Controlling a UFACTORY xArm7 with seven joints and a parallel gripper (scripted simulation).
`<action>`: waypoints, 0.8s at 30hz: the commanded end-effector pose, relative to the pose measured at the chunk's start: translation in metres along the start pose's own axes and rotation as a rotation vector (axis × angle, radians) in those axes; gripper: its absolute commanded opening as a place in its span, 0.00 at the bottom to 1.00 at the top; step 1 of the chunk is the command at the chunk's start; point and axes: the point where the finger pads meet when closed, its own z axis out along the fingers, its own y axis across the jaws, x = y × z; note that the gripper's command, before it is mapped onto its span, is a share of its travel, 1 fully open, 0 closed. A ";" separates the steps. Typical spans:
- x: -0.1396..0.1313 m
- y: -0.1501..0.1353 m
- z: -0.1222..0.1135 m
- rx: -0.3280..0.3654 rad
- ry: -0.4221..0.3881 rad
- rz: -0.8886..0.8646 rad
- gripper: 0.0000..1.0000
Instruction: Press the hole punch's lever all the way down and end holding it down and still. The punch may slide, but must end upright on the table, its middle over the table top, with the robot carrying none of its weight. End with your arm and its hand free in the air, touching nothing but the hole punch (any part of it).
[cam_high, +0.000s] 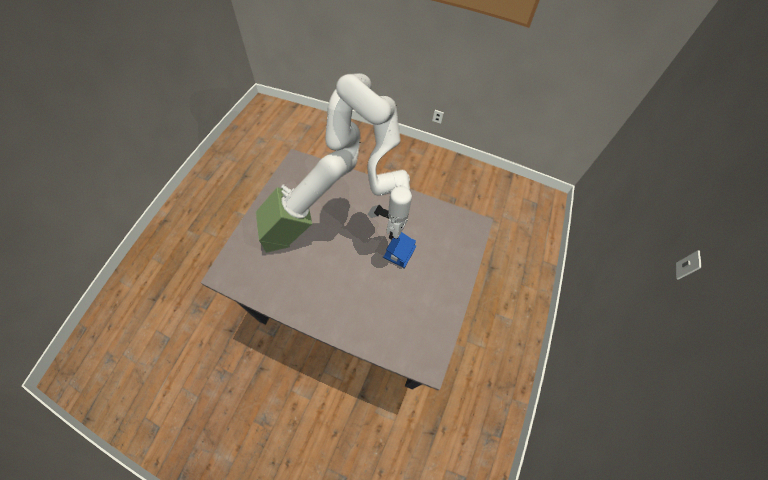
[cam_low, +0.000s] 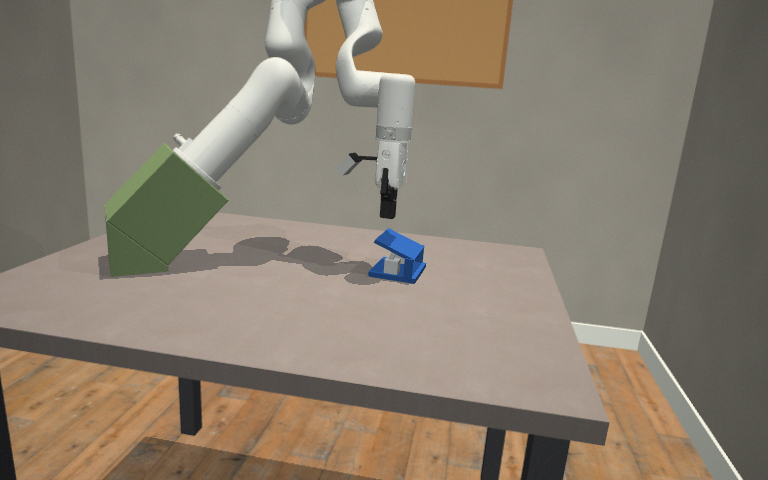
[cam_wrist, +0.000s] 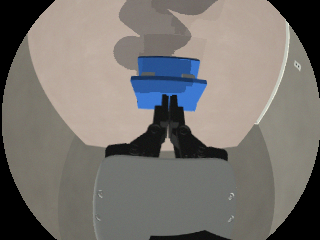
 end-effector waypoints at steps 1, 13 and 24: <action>-0.002 0.000 0.006 -0.001 -0.004 0.000 0.00; -0.003 0.000 0.026 -0.001 -0.004 0.000 0.00; -0.003 0.000 0.033 -0.001 -0.004 0.000 0.00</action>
